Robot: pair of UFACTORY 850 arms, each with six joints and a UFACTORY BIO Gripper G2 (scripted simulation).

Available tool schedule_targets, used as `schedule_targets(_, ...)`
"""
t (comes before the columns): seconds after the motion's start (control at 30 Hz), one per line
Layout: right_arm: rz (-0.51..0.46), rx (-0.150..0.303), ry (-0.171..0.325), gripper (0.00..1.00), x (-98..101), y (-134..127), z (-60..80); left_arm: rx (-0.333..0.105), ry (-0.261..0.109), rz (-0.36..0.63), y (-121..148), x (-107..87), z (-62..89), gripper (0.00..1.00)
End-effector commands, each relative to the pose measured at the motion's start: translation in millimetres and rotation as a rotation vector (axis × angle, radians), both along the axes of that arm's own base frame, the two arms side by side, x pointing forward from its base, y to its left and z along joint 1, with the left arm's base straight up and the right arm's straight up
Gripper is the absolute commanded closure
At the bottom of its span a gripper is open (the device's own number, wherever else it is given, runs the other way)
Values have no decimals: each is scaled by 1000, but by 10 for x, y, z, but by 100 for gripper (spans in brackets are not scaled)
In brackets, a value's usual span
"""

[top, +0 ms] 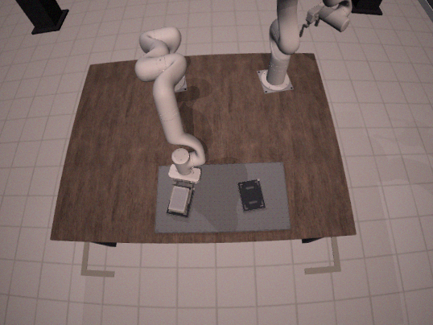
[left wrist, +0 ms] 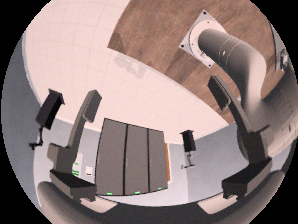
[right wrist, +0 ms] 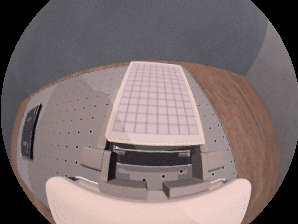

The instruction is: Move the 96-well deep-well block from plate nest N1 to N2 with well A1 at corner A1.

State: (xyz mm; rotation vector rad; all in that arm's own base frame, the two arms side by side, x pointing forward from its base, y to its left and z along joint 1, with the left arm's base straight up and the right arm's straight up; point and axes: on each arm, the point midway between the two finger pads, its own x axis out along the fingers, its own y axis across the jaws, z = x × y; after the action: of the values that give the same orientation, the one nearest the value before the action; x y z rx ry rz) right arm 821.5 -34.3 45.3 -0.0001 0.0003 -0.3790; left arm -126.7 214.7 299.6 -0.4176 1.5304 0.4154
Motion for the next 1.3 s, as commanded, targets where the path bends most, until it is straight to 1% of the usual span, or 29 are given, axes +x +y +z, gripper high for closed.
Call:
schedule_targets(0.0, 0, 0, -3, 100, 10, 0, 7, 1, 0, 0, 5, -1, 4, 0)
schedule_targets(0.4, 0, 0, -3, 100, 10, 0, -5, 1, 0, 0, 5, -1, 4, 0)
schedule_targets(0.43, 0, 0, -3, 63, 10, 0, -5, 1, 0, 0, 5, -1, 4, 0)
schedule_targets(1.27, 0, 0, -3, 63, 10, 0, -4, 1, 0, 0, 5, -1, 4, 0)
